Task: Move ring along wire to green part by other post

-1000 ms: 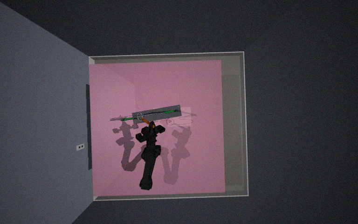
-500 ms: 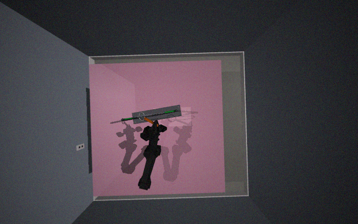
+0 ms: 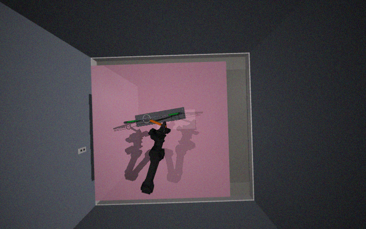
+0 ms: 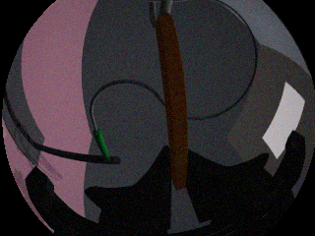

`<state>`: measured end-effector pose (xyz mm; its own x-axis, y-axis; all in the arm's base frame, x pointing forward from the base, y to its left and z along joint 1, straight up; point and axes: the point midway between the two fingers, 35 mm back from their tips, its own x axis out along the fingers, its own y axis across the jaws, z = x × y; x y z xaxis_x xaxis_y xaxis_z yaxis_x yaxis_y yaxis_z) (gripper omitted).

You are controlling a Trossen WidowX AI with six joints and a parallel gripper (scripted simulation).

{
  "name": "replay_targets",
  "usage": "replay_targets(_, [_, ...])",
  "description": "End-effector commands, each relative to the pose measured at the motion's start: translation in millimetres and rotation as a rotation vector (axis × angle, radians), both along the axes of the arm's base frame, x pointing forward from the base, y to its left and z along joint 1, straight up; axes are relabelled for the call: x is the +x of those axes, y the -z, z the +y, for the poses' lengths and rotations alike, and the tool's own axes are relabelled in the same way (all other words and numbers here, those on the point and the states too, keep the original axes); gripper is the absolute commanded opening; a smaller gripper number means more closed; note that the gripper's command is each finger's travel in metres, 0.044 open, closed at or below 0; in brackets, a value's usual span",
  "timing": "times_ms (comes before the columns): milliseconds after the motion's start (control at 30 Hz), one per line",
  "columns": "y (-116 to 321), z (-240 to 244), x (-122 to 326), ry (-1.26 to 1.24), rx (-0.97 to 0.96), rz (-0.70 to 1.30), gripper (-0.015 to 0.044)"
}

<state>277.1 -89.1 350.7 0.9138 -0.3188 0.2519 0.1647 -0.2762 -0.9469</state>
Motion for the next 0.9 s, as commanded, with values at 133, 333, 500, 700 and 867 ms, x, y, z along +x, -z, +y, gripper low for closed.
replay_targets(133, [27.7, -4.3, -0.1, 0.003, 0.188, 0.023, -0.015])
replay_targets(333, [50.1, -3.6, 0.1, 0.001, 0.338, 0.044, -0.015])
replay_targets(500, [68.6, -0.4, -0.1, 0.0, 0.462, 0.062, -0.015])
replay_targets(700, [90.1, 6.4, -0.7, -0.002, 0.612, 0.084, -0.015])
replay_targets(867, [107.0, 14.5, -1.6, -0.003, 0.737, 0.102, -0.015])
